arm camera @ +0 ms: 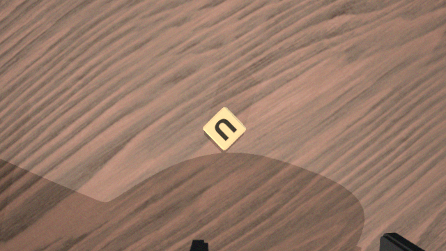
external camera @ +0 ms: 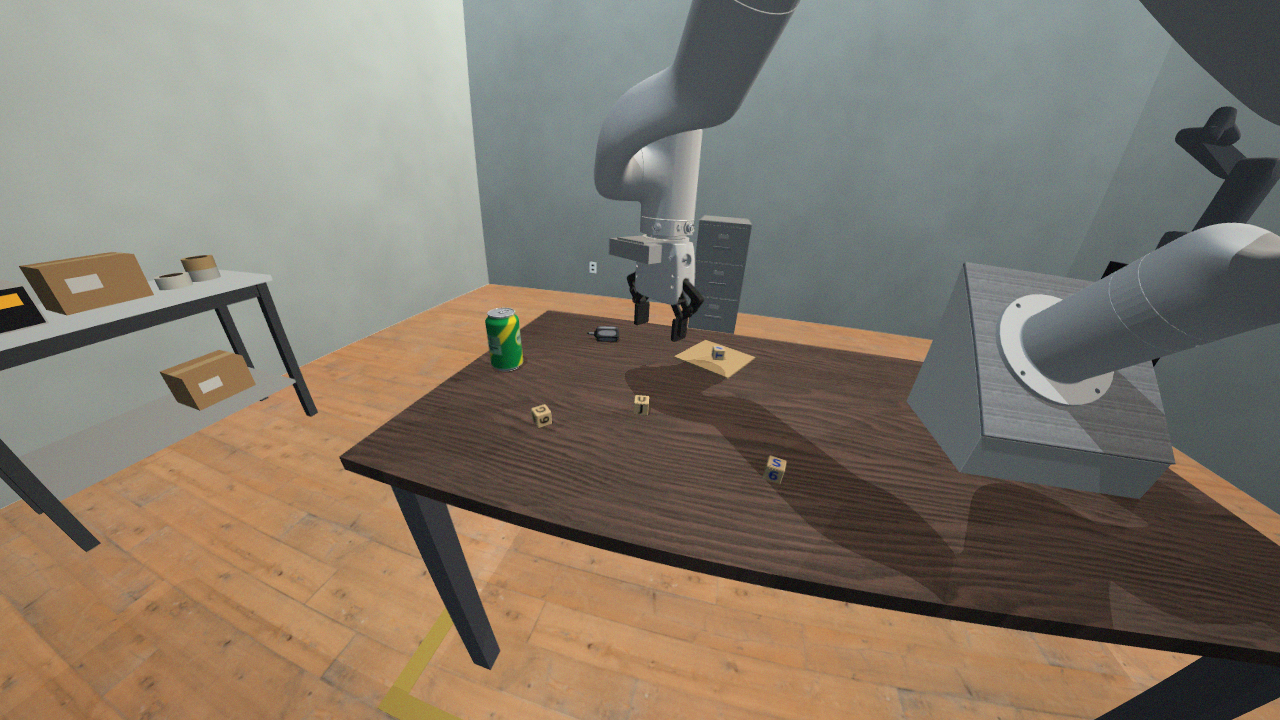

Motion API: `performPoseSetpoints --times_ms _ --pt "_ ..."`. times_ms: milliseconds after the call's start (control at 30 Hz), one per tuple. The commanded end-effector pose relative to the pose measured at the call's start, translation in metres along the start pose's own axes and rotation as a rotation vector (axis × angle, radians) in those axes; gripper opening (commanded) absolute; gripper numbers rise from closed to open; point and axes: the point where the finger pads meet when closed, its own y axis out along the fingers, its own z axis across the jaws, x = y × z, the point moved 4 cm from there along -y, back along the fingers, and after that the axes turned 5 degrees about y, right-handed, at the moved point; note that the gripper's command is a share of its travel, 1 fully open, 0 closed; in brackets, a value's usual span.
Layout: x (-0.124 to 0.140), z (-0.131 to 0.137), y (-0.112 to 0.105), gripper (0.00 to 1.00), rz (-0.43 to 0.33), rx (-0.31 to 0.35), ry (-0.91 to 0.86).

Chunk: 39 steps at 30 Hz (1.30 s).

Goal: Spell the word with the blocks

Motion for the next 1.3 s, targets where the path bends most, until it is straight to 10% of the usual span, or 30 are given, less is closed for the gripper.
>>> performPoseSetpoints --times_ms 0,1267 --pt "0.000 0.000 -0.001 1.00 0.001 0.002 0.000" --pt "0.020 0.010 -0.003 1.00 -0.001 0.004 0.000"
